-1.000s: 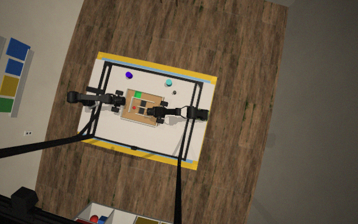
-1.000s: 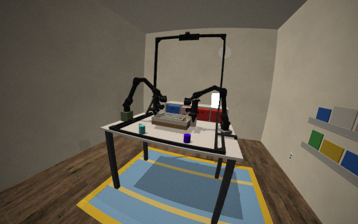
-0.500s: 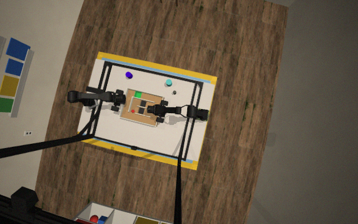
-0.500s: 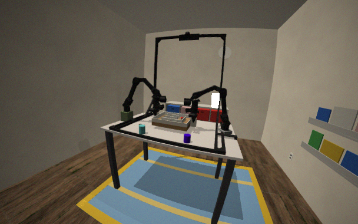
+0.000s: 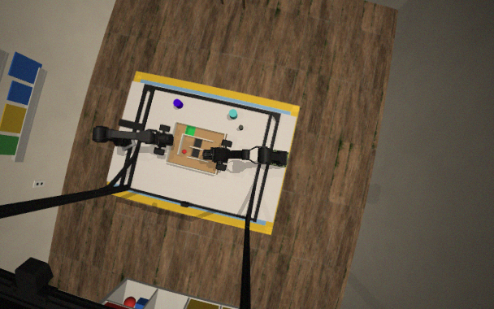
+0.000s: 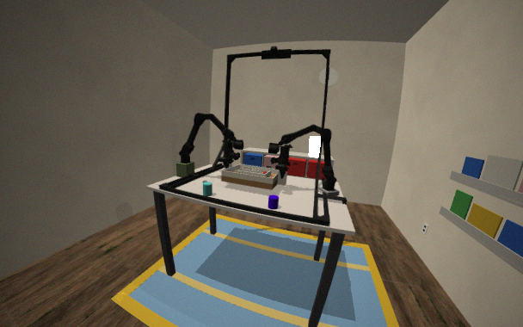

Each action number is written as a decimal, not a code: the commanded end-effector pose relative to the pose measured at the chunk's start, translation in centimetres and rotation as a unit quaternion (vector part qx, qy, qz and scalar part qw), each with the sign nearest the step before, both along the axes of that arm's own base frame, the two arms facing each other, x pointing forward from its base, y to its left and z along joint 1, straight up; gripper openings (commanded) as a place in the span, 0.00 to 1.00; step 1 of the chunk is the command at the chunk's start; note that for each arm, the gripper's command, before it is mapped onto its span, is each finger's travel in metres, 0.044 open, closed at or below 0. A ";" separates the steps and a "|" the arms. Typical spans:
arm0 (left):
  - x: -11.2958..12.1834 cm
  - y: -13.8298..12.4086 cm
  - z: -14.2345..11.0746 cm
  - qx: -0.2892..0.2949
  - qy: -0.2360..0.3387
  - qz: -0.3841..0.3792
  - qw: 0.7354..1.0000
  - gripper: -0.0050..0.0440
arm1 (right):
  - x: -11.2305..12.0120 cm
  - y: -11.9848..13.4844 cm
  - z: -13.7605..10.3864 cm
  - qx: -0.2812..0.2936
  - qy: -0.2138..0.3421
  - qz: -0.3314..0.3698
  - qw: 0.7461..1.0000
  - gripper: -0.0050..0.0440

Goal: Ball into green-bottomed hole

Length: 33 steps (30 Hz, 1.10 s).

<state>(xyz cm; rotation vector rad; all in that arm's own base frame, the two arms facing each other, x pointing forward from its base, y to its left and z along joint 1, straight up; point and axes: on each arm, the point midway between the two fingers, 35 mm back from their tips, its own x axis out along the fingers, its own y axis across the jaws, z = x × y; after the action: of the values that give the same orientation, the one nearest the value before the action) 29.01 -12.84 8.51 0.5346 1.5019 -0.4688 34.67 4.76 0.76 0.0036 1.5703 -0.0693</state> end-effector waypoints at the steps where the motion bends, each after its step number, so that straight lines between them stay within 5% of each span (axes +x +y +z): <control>1: -0.2 0.1 0.1 0.003 -0.004 0.000 1.000 0.14 | 0.2 0.0 0.2 -0.005 0.001 0.000 1.000 0.14; 17: 0.1 0.4 0.0 -0.040 0.025 0.000 0.999 0.14 | 0.2 -0.4 0.2 0.047 0.000 0.000 0.999 0.14; 33: -0.1 0.1 0.1 -0.002 0.001 0.000 1.000 0.14 | 0.1 -0.1 0.1 0.002 -0.002 0.000 1.000 0.14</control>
<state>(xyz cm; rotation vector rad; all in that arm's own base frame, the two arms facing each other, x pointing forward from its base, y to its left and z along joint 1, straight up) 28.94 -12.85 8.65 0.5366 1.5068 -0.4676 34.72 4.80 0.71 0.0035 1.5642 -0.0693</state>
